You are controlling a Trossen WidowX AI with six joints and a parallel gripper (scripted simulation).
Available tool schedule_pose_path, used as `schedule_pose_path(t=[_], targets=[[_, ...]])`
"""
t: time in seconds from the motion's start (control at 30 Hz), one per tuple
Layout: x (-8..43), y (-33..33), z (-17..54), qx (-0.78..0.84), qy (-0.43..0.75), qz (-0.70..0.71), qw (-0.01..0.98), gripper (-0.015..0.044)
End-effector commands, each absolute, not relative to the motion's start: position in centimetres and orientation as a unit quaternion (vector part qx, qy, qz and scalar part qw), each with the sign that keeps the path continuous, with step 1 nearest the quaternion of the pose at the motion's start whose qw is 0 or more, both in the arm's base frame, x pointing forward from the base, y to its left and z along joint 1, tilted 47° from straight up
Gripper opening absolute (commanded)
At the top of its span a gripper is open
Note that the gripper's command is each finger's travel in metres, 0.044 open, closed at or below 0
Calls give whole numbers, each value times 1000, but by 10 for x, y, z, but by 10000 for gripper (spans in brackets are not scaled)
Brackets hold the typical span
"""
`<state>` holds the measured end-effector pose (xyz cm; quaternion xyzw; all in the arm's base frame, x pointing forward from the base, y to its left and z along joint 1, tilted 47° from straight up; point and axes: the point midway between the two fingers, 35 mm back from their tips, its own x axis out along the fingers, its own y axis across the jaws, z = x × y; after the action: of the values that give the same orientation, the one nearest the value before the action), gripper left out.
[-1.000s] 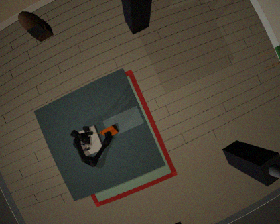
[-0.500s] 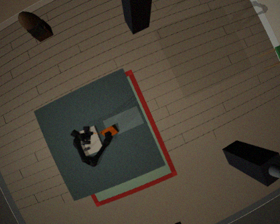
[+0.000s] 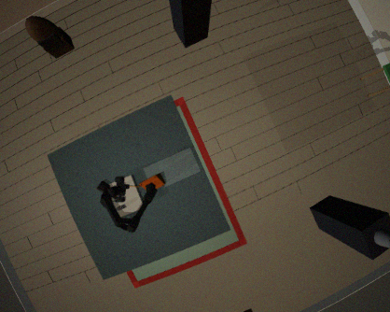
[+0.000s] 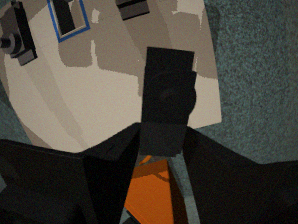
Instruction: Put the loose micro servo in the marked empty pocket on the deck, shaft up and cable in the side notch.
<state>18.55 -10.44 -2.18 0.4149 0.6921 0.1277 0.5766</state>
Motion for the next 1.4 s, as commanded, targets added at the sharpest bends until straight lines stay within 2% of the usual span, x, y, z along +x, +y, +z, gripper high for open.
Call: schedule_pose_path(t=[0.0,0.43,1.37], targets=[[185,-106,-19,410,692,127,581,0],[226,-114,-26,410,691,128,582,0],[235,-57,32,421,693,118,573,0]])
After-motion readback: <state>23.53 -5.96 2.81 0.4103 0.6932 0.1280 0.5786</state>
